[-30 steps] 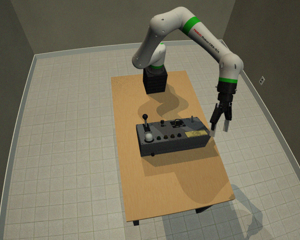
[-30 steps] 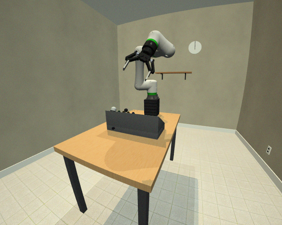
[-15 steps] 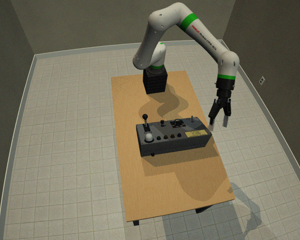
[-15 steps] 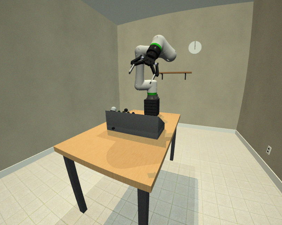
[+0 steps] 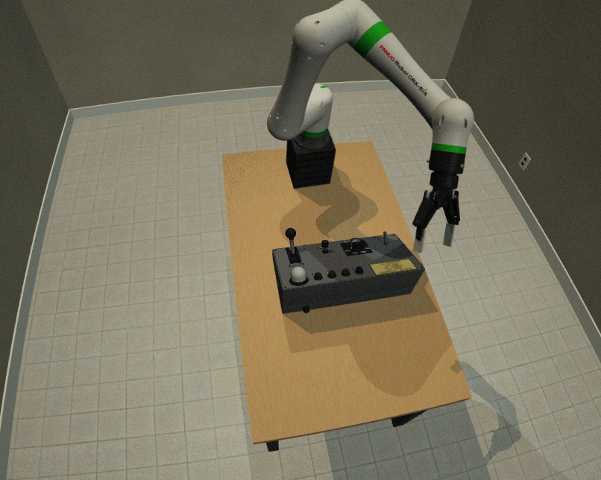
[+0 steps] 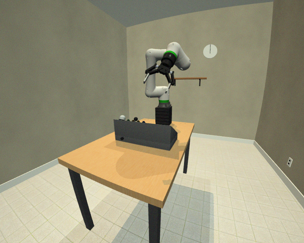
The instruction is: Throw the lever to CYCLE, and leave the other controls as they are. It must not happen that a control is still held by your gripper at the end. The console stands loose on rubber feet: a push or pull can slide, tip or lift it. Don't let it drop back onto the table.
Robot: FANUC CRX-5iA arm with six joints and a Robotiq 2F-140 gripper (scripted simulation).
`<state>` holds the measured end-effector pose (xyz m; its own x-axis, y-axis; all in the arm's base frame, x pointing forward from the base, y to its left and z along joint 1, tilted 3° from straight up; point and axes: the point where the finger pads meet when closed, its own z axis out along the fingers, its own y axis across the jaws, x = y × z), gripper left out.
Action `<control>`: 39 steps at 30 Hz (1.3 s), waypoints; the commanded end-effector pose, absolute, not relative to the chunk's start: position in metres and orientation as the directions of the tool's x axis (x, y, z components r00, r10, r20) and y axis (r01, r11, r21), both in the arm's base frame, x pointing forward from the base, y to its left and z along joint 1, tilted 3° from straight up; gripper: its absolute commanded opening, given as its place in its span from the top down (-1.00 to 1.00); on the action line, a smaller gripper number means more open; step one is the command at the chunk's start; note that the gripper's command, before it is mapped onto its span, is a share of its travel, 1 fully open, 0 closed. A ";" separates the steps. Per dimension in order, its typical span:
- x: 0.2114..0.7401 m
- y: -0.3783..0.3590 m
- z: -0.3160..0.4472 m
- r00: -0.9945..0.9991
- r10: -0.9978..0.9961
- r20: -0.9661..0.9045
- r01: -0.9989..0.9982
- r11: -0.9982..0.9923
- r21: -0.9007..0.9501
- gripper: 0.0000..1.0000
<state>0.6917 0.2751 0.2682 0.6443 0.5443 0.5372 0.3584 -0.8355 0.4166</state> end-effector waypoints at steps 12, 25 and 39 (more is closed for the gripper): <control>0.638 0.278 0.242 0.655 0.491 0.574 0.317 -0.869 0.381 -1.00; 0.638 0.278 0.242 0.655 0.491 0.574 0.317 -0.869 0.381 -1.00; 0.595 0.274 0.218 0.670 0.444 0.594 0.289 -0.894 0.342 -1.00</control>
